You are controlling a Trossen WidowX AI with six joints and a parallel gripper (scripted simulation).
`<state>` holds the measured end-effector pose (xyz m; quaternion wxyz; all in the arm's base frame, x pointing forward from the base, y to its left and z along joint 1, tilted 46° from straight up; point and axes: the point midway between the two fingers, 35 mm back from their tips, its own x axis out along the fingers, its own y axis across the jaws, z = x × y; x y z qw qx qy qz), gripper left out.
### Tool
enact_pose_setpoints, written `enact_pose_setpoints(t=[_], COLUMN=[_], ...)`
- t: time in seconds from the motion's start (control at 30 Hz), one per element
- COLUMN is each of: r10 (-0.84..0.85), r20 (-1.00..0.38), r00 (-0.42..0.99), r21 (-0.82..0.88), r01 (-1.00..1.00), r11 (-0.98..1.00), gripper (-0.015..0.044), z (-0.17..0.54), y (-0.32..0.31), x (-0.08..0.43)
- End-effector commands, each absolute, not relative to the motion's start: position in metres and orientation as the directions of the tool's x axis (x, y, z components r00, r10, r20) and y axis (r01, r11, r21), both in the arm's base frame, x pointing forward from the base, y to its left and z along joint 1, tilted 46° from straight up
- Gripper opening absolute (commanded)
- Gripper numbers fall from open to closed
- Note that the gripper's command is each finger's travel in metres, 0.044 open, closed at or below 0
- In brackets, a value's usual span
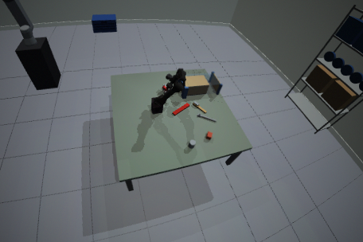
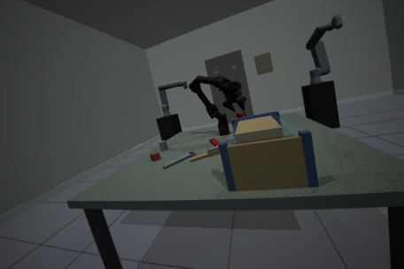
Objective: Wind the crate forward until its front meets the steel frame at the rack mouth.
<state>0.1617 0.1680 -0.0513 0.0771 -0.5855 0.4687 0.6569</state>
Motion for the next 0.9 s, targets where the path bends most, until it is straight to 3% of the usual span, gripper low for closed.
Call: enact_pose_setpoints(t=[0.0, 0.33, 0.5, 0.87], r10=[-0.446, -0.446, -0.462, -0.640], r20=[-0.841, -0.840, -0.838, -0.764], r00=[-0.307, -0.309, -0.290, -0.079], r21=[0.526, 0.529, 0.527, 0.523], r01=[-0.655, -0.653, -0.648, -0.658], r11=[-0.543, -0.542, -0.550, -0.542], gripper=[0.0440, 0.0440, 0.0440, 0.0440], z=[-0.039, 0.011, 0.002, -0.053], y=[0.178, 0.193, 0.198, 0.266], x=[0.160, 0.129, 0.137, 0.176])
